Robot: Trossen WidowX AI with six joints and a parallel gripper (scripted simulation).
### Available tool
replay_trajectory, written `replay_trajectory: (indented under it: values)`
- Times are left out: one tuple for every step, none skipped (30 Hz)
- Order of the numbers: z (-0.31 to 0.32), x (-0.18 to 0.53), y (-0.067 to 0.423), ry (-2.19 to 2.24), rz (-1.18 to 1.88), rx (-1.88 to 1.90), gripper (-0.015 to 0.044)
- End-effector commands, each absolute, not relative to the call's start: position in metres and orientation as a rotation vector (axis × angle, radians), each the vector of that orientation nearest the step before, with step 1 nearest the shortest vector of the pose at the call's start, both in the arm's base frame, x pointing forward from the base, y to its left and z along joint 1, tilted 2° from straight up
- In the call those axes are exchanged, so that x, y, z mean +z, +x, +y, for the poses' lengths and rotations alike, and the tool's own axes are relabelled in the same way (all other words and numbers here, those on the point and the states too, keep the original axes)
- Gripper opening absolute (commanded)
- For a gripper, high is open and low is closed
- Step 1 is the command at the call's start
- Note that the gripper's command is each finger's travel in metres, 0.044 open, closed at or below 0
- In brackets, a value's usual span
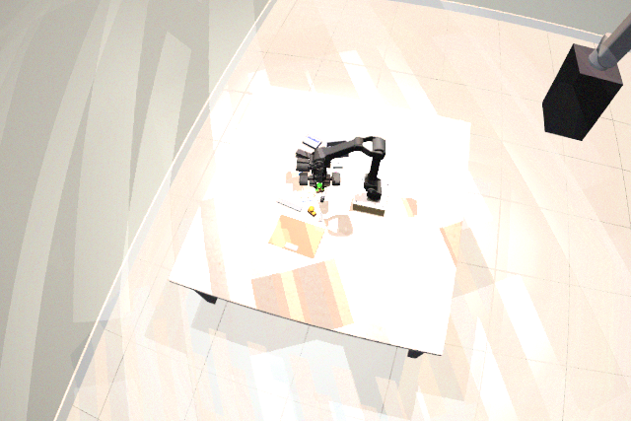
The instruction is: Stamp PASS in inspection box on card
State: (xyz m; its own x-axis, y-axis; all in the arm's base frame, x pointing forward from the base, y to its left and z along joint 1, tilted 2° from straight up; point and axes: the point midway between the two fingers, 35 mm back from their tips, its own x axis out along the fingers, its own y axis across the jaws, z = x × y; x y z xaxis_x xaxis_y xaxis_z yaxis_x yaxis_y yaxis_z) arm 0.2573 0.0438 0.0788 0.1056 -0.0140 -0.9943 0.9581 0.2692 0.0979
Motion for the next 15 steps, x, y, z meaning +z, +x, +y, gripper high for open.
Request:
replay_trajectory:
  values:
    - [0.042,0.075,0.239,1.032,1.233,-0.960,0.0000]
    - [0.042,0.075,0.235,1.031,1.234,-0.960,0.0000]
    - [0.042,0.074,0.230,1.031,1.234,-0.960,0.0000]
    - [0.041,0.073,0.226,1.031,1.234,-0.960,0.0000]
    - [0.041,0.072,0.221,1.031,1.235,-0.960,0.0000]
    - [0.041,0.071,0.217,1.030,1.235,-0.960,0.0000]
    - [0.040,0.070,0.213,1.030,1.236,-0.960,0.0000]
    - [0.040,0.069,0.208,1.030,1.236,-0.960,0.0000]
    - [0.039,0.067,0.204,1.029,1.236,-0.960,0.0000]
    - [0.039,0.066,0.200,1.029,1.237,-0.960,0.0000]
    - [0.039,0.066,0.198,1.029,1.237,-0.960,0.0000]
    - [0.039,0.066,0.197,1.029,1.237,-0.960,0.0000]
    - [0.039,0.066,0.197,1.029,1.237,-0.960,0.0000]
    - [0.039,0.065,0.197,1.029,1.237,-0.960,0.0000]
    - [0.039,0.064,0.198,1.029,1.237,-0.960,0.0000]
